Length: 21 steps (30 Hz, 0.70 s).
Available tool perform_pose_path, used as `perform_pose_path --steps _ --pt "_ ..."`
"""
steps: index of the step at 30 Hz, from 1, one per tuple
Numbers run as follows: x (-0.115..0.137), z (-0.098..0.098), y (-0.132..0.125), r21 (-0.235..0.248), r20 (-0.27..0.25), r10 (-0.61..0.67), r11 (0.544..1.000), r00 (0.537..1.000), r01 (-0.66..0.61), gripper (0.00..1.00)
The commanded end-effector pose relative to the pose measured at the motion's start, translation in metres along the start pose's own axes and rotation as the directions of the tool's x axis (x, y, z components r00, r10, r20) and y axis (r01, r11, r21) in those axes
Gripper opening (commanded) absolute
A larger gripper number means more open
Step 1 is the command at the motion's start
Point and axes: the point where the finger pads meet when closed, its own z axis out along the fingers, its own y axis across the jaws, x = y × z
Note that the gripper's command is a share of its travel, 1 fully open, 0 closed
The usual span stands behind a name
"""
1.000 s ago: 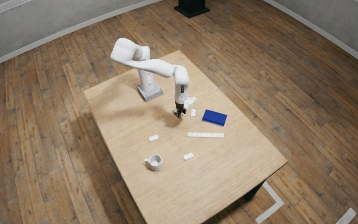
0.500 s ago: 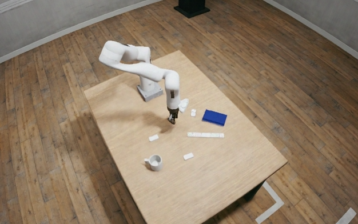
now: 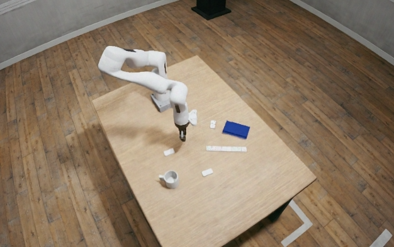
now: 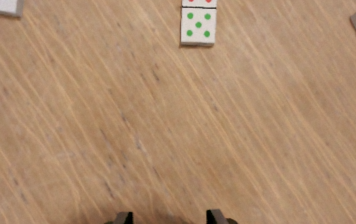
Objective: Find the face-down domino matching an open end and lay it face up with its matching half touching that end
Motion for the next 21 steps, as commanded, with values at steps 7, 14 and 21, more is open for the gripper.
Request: perform_pose_path --steps 7,14,21 --pt "-0.027 -0.003 0.017 -0.001 -0.005 -0.147 0.989 0.989 0.147 0.49" --pt "-0.047 -0.004 0.025 -0.003 0.001 -0.257 0.967 0.967 0.257 0.49" --pt "-0.055 -0.006 0.03 -0.012 0.002 -0.322 0.947 0.947 0.322 0.49"
